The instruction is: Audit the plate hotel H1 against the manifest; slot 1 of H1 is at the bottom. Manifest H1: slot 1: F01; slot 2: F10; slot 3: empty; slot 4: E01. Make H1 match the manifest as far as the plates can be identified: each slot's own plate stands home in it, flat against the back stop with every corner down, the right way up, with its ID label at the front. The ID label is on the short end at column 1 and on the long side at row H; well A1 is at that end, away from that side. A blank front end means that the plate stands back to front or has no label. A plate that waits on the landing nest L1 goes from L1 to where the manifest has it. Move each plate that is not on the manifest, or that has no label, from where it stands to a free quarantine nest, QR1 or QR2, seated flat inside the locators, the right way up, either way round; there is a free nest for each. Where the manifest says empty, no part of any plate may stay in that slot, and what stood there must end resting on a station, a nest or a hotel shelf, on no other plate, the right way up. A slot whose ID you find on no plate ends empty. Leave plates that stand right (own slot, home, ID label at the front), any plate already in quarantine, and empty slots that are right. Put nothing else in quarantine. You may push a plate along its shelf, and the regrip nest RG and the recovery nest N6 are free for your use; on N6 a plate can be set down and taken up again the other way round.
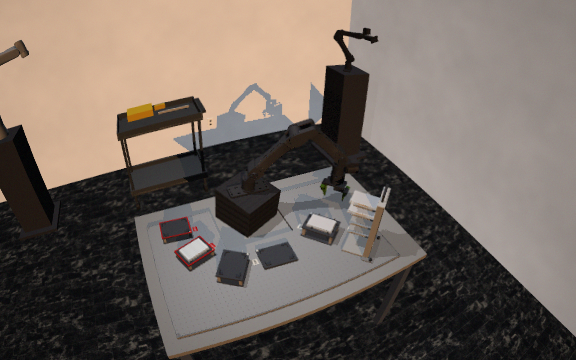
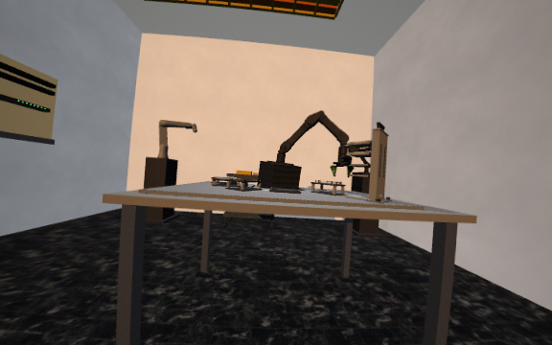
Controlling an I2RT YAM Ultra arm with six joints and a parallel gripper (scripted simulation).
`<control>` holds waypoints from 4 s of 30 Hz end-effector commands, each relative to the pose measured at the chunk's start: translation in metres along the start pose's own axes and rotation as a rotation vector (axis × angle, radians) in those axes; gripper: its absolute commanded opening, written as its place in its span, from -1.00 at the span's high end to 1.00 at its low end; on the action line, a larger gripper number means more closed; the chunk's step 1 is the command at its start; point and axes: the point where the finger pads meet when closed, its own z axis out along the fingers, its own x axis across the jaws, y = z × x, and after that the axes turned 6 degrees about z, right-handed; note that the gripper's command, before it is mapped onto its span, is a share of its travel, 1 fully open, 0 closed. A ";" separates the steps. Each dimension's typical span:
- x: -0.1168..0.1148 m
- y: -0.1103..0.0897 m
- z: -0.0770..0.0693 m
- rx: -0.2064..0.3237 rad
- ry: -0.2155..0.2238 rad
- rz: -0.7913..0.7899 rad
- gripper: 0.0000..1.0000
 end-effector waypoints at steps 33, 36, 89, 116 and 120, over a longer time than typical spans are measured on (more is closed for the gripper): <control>-0.004 0.004 -0.005 -0.017 -0.015 0.000 -1.00; -0.004 0.003 -0.010 -0.017 -0.015 0.000 -1.00; -0.003 0.002 -0.082 -0.017 -0.015 0.000 -1.00; -0.002 0.001 -0.141 -0.017 -0.014 0.000 -1.00; -0.002 0.001 -0.141 -0.017 -0.014 0.000 -1.00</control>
